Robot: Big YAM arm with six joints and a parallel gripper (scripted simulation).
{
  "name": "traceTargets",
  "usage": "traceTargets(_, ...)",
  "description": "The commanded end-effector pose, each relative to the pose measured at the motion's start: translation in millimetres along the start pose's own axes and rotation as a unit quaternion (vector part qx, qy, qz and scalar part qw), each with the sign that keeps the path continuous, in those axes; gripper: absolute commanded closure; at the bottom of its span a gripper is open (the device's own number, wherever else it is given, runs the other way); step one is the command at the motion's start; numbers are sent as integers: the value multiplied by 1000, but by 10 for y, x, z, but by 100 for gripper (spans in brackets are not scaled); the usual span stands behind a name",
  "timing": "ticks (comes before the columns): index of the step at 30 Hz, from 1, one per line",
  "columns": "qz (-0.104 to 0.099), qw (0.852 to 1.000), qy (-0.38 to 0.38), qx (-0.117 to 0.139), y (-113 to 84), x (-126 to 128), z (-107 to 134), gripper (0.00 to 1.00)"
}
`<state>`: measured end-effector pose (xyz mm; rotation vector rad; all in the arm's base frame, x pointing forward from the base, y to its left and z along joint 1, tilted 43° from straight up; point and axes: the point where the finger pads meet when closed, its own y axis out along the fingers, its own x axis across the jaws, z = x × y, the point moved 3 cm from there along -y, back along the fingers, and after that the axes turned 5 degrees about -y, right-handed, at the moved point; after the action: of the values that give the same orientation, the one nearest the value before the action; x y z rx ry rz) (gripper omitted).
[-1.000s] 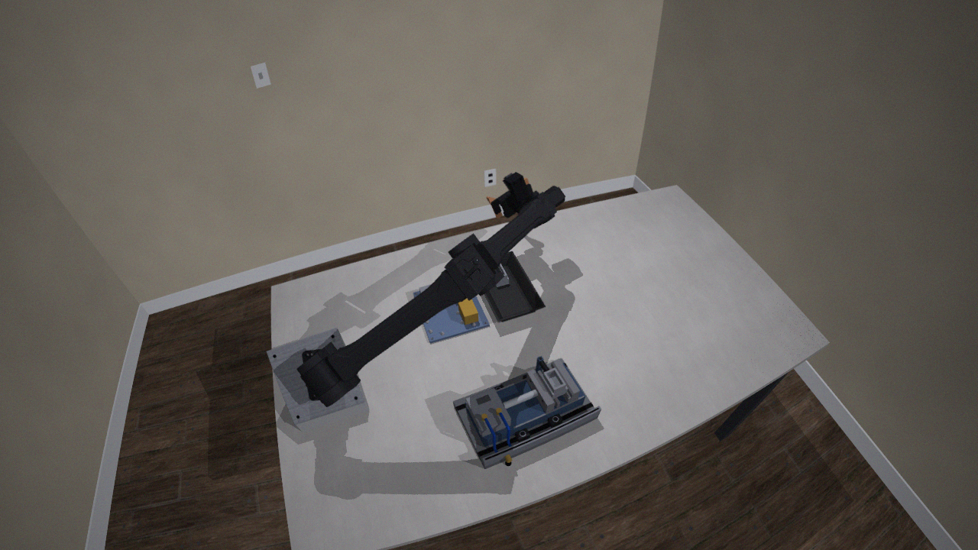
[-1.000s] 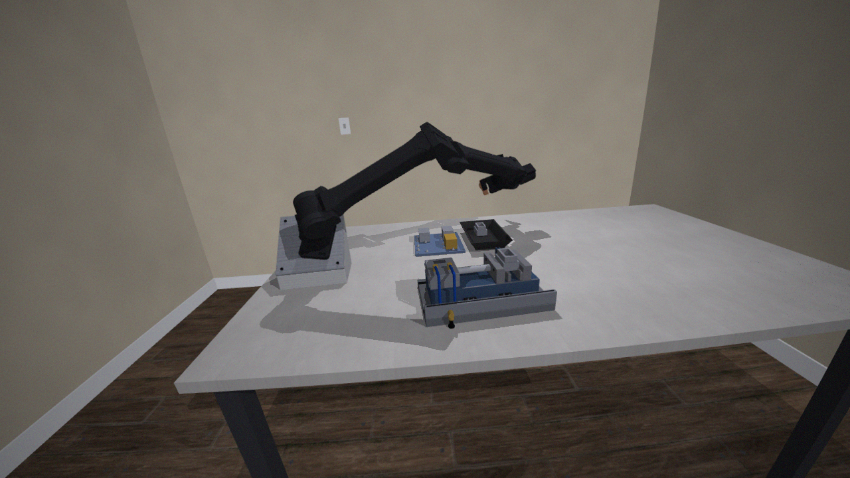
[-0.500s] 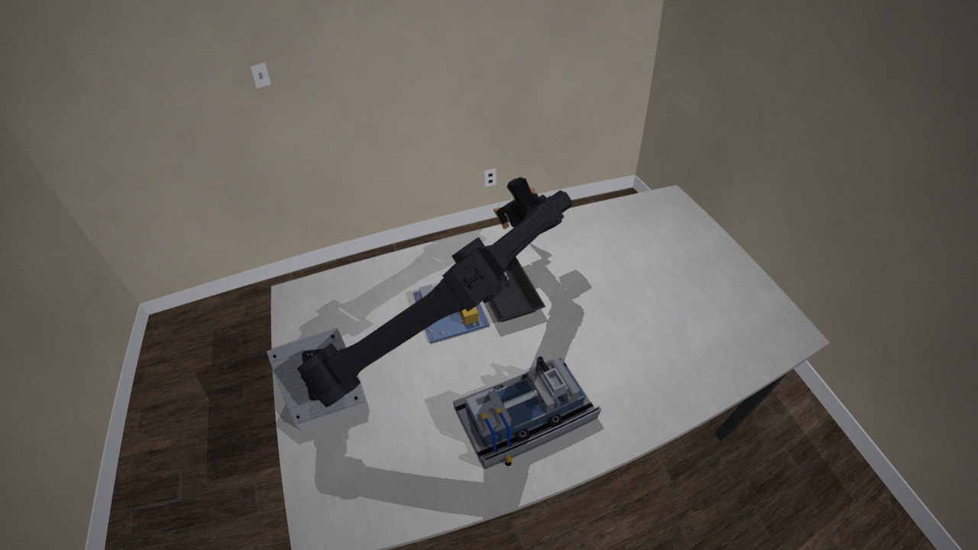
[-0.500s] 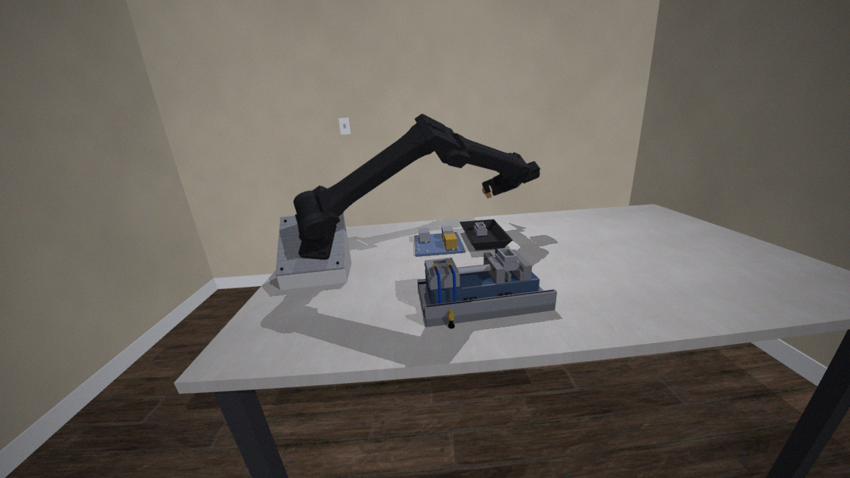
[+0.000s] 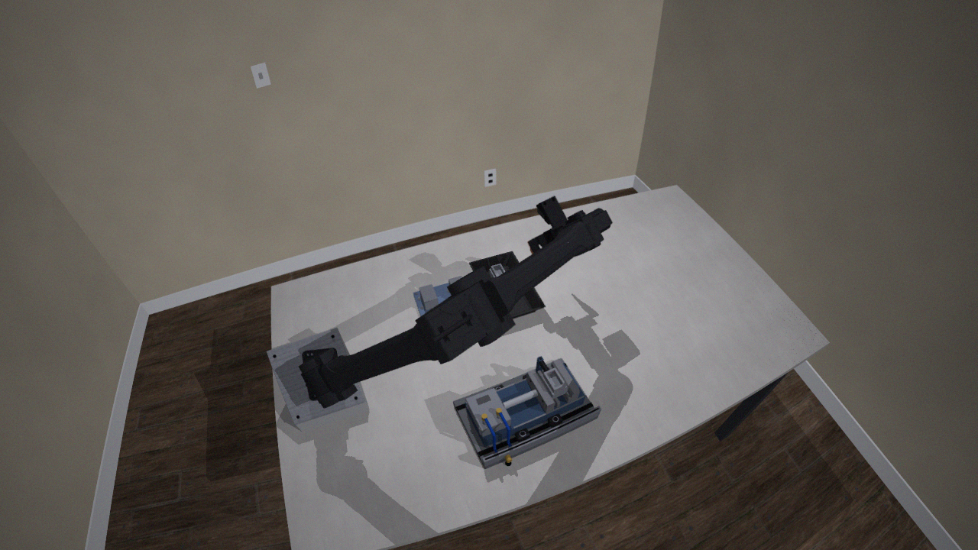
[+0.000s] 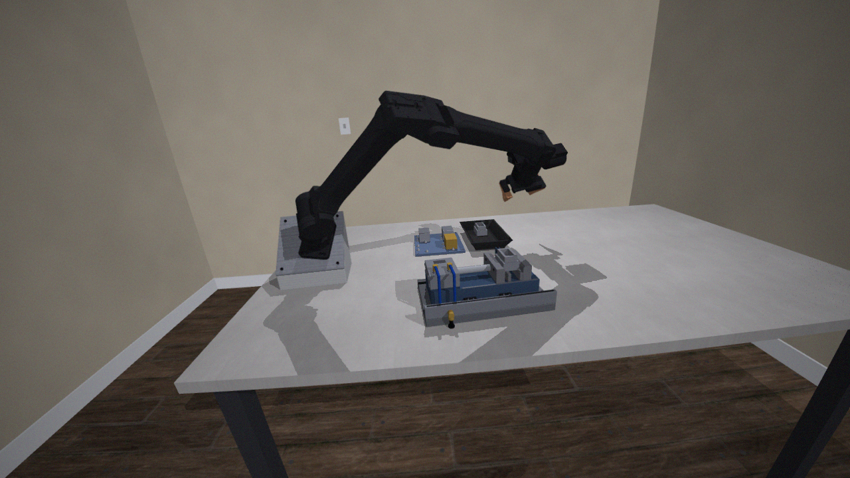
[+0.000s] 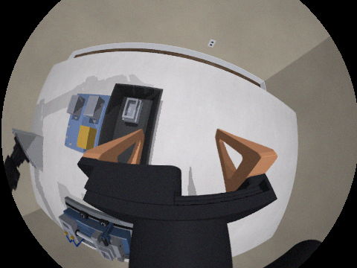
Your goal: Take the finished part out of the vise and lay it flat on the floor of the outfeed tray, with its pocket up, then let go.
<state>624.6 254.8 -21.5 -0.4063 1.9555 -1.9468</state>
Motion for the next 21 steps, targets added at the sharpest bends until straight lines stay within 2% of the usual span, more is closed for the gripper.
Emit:
traceTargets(1,1,998,19,60,-627,203,362,0)
traceTargets(2,1,998,19,60,-783,267,457,0)
traceTargets(3,-6,995,27,97,-922,394,587,0)
traceTargets(4,-6,995,27,97,-1025,442,645,0)
traceTargets(6,-6,995,27,97,-1025,442,645,0)
traceTargets(9,-28,979,48,197,-1675,994,1115,0)
traceTargets(10,-28,979,48,197,-1676,995,1115,0)
traceTargets(13,-50,958,62,277,-2186,1506,1435,0)
traceTargets(15,-61,945,67,315,-2436,1782,1573,0)
traceTargets(17,-70,934,71,342,-2604,1977,1658,0)
traceTargets(19,-75,928,74,358,-2700,2092,1704,0)
traceTargets(20,-70,928,59,362,-2724,2053,1563,0)
traceTargets(21,-86,927,51,362,-2576,2034,1557,0)
